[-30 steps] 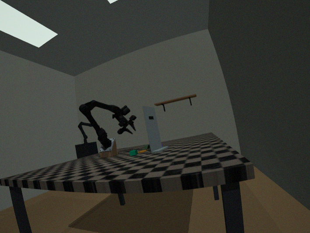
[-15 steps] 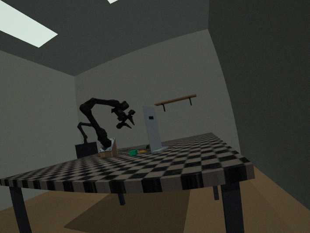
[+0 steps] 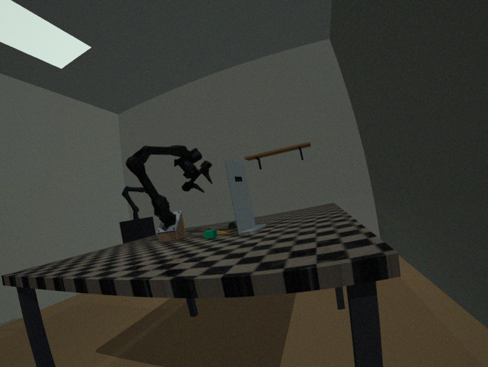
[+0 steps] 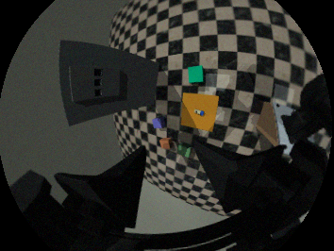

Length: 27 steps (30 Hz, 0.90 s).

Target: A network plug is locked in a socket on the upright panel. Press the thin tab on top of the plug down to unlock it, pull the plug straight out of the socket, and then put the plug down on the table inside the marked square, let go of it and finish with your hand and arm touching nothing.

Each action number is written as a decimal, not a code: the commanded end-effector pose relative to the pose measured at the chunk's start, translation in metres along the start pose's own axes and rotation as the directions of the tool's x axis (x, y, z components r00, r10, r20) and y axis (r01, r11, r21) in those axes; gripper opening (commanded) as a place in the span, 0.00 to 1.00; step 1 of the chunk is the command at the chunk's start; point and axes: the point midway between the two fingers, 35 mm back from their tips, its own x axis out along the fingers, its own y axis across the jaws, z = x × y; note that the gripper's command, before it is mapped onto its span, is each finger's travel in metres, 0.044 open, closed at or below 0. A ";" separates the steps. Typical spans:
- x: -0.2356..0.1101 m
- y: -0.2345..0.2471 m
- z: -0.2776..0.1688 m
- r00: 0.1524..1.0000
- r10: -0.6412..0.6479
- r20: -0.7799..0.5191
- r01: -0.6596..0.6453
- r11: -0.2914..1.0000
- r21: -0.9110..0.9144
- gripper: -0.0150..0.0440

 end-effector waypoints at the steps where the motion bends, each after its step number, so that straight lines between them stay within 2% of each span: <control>1: 0.000 0.000 0.000 1.000 -0.002 -0.002 0.002 1.000 0.006 0.87; 4: 0.000 0.000 0.000 1.000 -0.002 -0.002 0.002 1.000 0.006 1.00; 27: 0.000 0.000 0.000 1.000 -0.002 -0.002 0.002 1.000 0.006 1.00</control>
